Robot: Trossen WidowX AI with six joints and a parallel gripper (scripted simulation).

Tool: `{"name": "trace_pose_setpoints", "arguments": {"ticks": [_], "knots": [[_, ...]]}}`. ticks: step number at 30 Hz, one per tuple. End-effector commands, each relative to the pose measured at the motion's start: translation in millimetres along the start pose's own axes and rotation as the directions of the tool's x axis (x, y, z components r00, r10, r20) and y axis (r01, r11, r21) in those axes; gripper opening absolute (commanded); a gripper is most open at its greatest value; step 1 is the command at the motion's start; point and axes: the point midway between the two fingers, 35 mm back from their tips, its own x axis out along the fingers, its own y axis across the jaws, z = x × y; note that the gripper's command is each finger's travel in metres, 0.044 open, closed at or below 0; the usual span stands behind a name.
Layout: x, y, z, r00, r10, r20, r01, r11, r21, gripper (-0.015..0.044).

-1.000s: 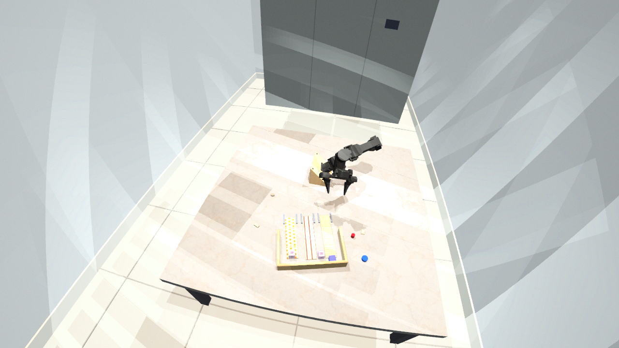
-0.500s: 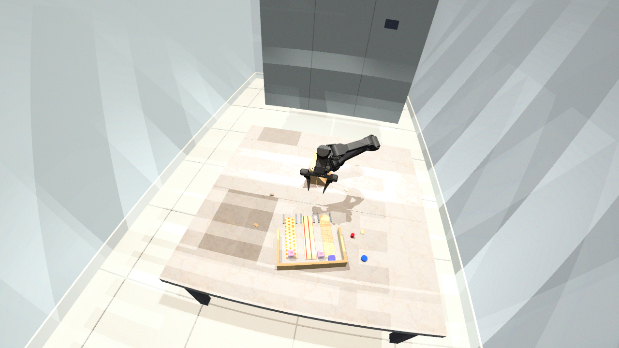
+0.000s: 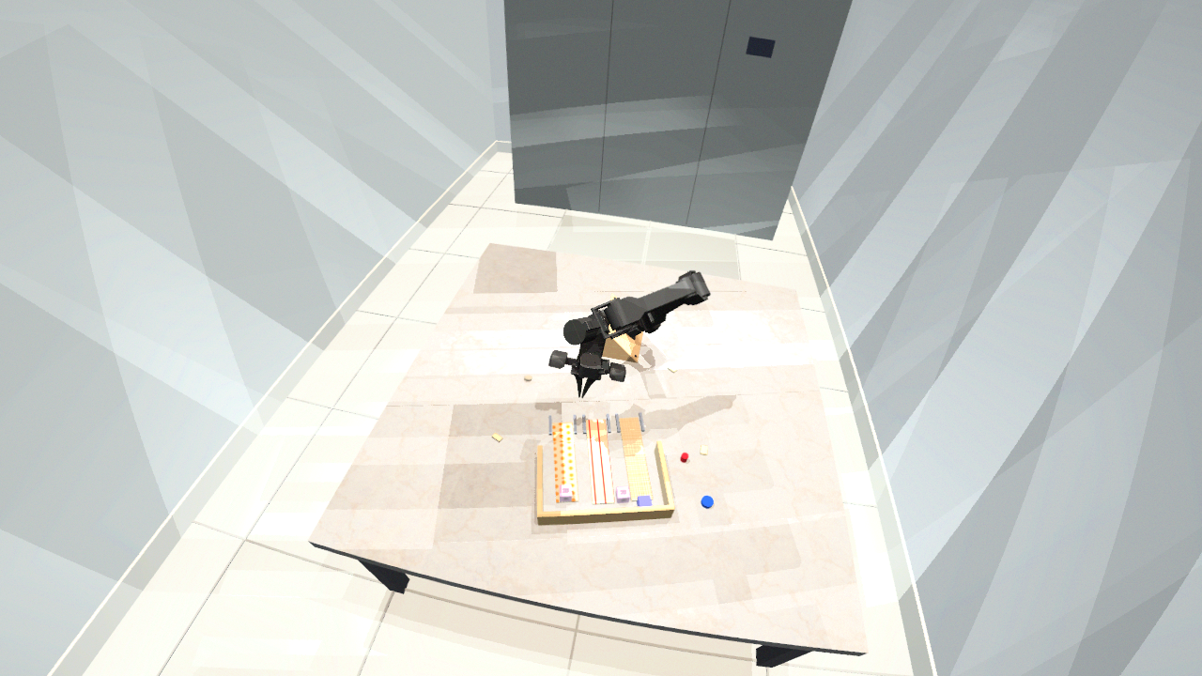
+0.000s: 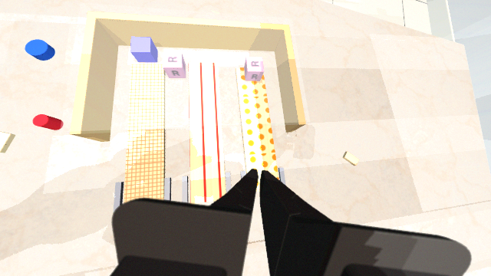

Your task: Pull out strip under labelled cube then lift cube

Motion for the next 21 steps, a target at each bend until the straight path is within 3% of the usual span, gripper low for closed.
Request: {"name": "trace_pose_setpoints", "arguments": {"ticks": [1,11,21], "knots": [[24.1,-14.0,-2.9,0.991,0.019,-0.136,-0.026,0.998,-0.051,0.0],[78.9,-34.4,-27.5,0.881,0.106,-0.46,-0.196,0.969,-0.151,0.0],[88.6,-35.1,-29.4,0.87,0.113,-0.479,-0.21,0.965,-0.155,0.0]]}}
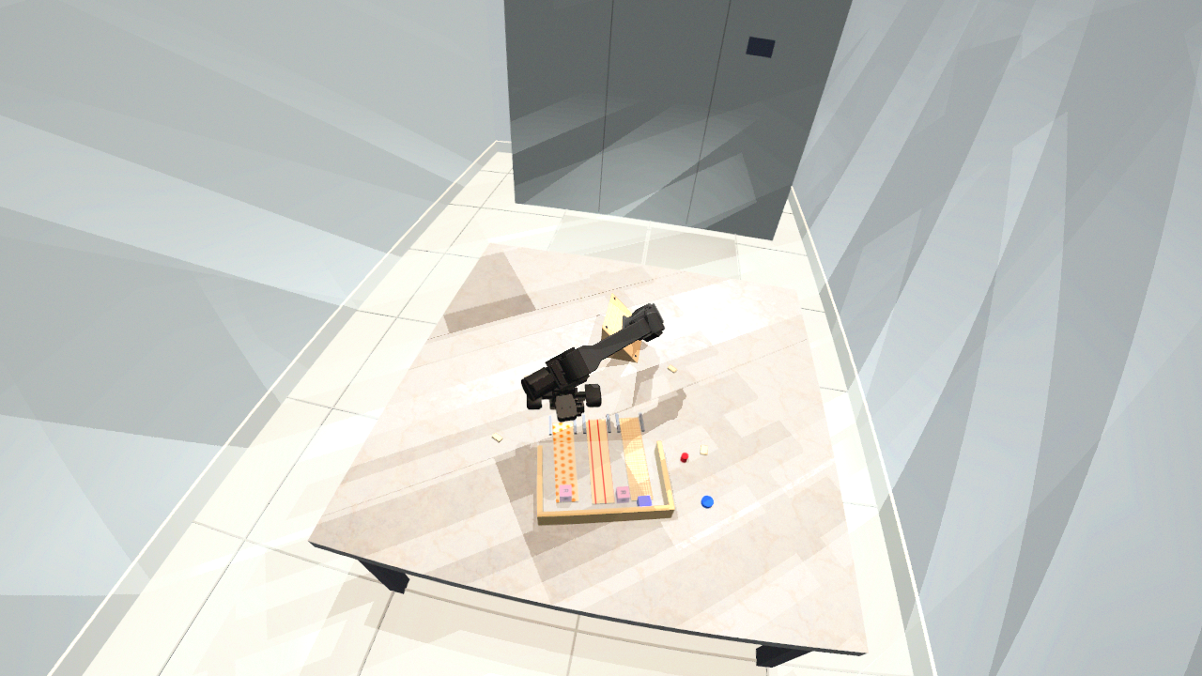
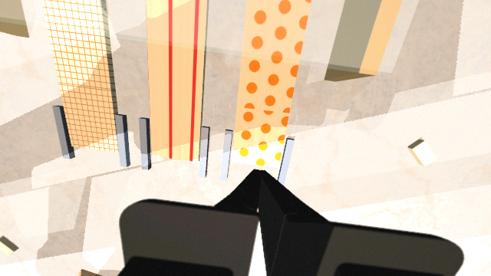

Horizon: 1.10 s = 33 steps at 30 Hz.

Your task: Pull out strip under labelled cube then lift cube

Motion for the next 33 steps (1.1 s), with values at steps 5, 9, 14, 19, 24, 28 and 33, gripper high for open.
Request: {"name": "trace_pose_setpoints", "arguments": {"ticks": [5,9,14,19,24,28,33], "knots": [[10.5,-1.8,1.6,1.0,-0.005,-0.002,0.005,1.0,-0.01,0.0],[17.1,-2.1,2.1,1.0,-0.005,-0.002,0.005,1.0,-0.01,0.0],[25.3,-2.4,2.7,1.0,-0.005,-0.002,0.005,1.0,-0.01,0.0],[33.5,-2.8,3.5,1.0,-0.005,-0.002,0.005,1.0,-0.01,0.0],[41.7,-2.7,3.9,1.0,-0.004,-0.002,0.004,1.0,-0.01,0.0],[48.3,-2.6,3.9,1.0,-0.004,-0.001,0.004,1.0,-0.01,0.0],[56.5,-2.5,4.0,1.0,-0.003,-0.001,0.003,1.0,-0.011,0.0]]}}
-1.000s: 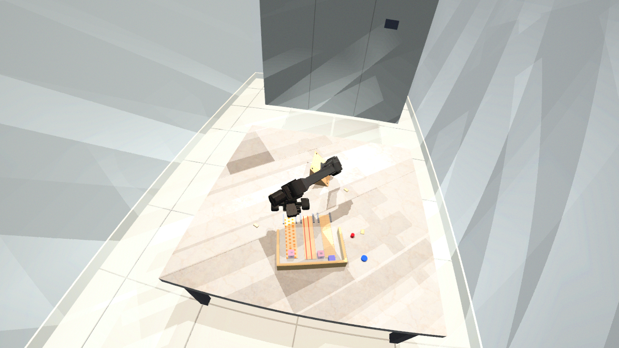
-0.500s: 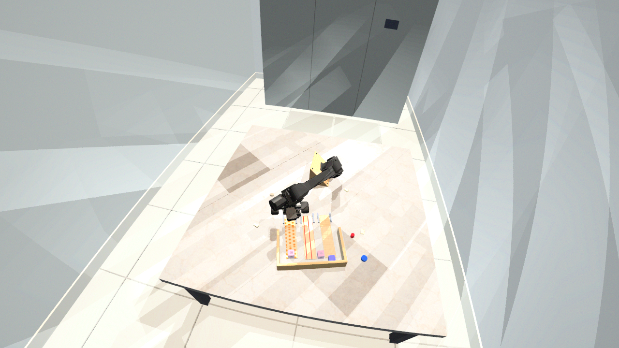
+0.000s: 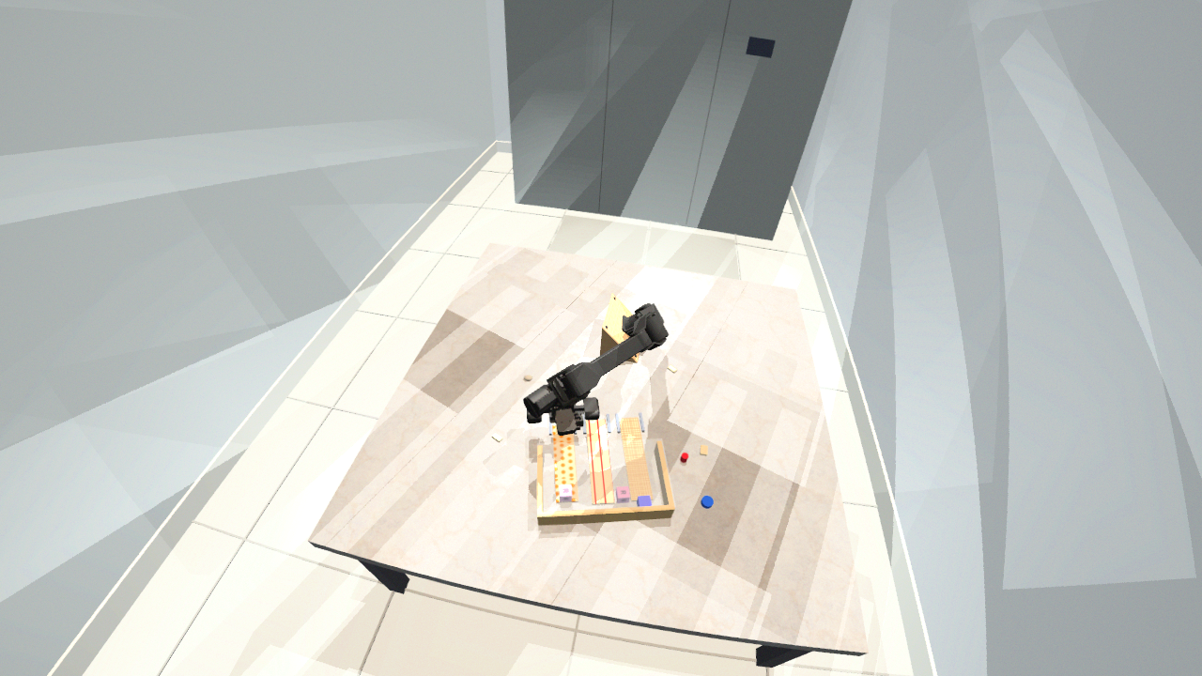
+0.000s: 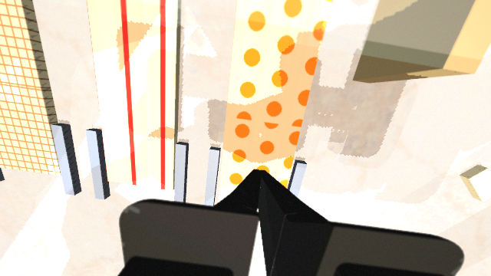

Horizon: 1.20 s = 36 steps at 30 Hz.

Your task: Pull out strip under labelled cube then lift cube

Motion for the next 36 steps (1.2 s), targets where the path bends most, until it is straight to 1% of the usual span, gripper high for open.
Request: {"name": "trace_pose_setpoints", "arguments": {"ticks": [1,7,36], "knots": [[6.9,0.4,-0.6,1.0,0.005,0.002,-0.005,1.0,0.009,0.0],[15.5,0.8,-0.5,1.0,0.006,0.002,-0.006,1.0,0.008,0.0],[17.0,0.8,-0.5,1.0,0.006,0.003,-0.006,1.0,0.008,0.0]]}}
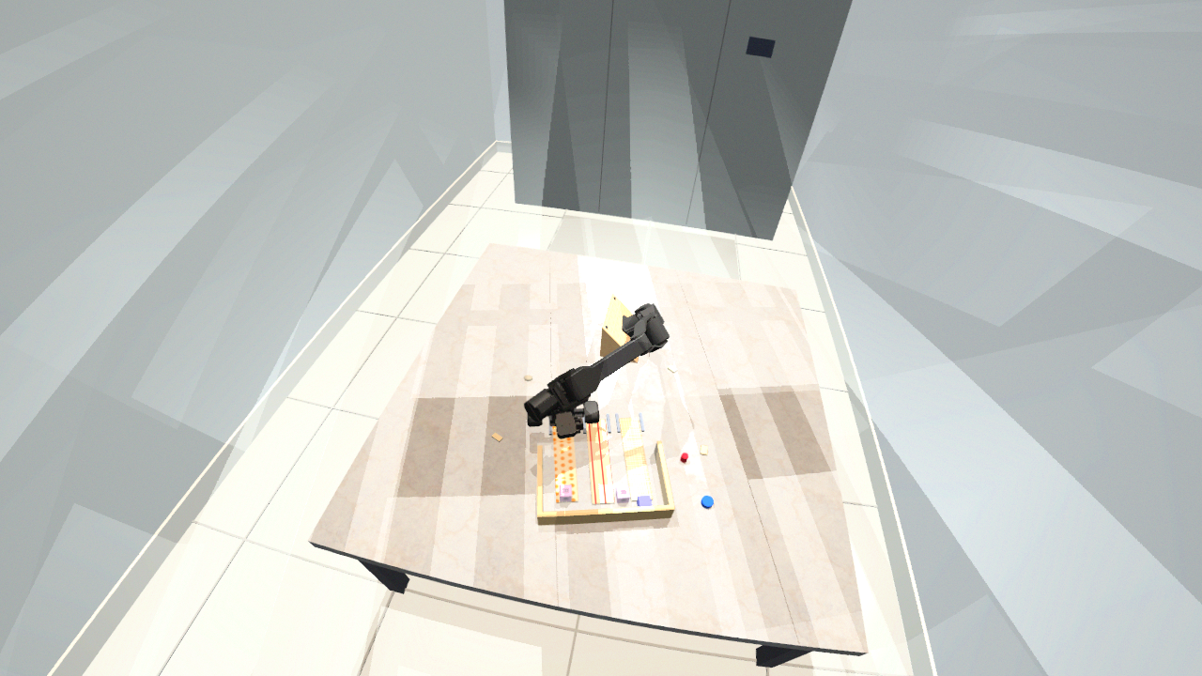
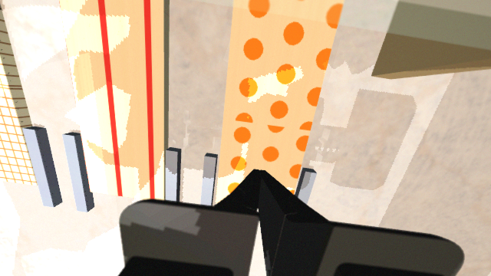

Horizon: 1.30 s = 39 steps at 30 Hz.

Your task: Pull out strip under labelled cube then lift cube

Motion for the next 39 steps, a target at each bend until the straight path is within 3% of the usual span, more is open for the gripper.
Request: {"name": "trace_pose_setpoints", "arguments": {"ticks": [1,39], "knots": [[1.2,0.2,0.6,1.0,0.003,0.004,-0.003,1.0,0.005,0.0],[4.1,-0.2,-14.0,1.0,0.003,0.003,-0.003,1.0,0.006,0.0]]}}
